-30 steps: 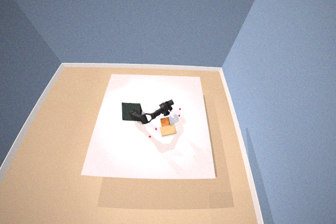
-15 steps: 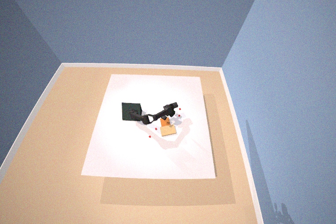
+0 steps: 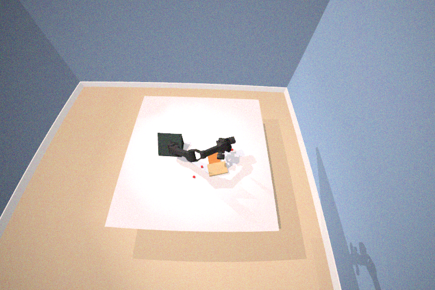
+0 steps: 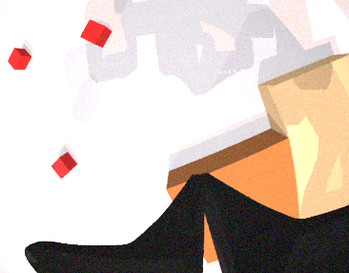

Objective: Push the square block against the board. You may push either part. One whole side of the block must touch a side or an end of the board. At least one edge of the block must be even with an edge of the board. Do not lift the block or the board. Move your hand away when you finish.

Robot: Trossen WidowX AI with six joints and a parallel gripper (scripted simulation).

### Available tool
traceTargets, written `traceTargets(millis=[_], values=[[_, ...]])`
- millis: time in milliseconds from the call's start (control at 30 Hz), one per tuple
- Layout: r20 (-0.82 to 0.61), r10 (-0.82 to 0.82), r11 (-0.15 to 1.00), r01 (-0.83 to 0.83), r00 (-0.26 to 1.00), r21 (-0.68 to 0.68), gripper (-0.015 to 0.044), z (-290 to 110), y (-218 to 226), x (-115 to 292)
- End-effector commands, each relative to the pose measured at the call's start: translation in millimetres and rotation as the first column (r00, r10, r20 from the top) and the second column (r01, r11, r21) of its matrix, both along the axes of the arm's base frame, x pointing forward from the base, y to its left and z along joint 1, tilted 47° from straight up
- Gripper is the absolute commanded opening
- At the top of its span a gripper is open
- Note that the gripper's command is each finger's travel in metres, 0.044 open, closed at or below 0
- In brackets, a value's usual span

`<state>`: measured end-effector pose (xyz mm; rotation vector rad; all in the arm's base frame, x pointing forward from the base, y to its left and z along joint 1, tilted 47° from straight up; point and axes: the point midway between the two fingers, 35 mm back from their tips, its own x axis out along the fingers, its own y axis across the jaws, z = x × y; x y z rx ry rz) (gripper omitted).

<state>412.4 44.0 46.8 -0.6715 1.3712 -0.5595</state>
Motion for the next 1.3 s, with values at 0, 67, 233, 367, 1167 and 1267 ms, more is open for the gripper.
traceTargets(millis=[0, 67, 233, 367, 1167, 1267], values=[[-0.130, 0.106, 0.994, -0.110, 0.986, -0.022, 0.0000, 3, -8, 10], [-0.180, 0.151, 0.987, -0.158, 0.972, -0.025, 0.0000, 6, -11, 15], [-0.213, 0.180, 0.982, -0.190, 0.960, -0.025, 0.0000, 8, -13, 18], [-0.213, 0.180, 0.982, -0.190, 0.960, -0.025, 0.0000, 8, -13, 18], [-0.218, 0.183, 0.981, -0.193, 0.959, -0.027, 0.0000, -27, -56, 17], [-0.218, 0.183, 0.981, -0.193, 0.959, -0.027, 0.0000, -27, -57, 14]])
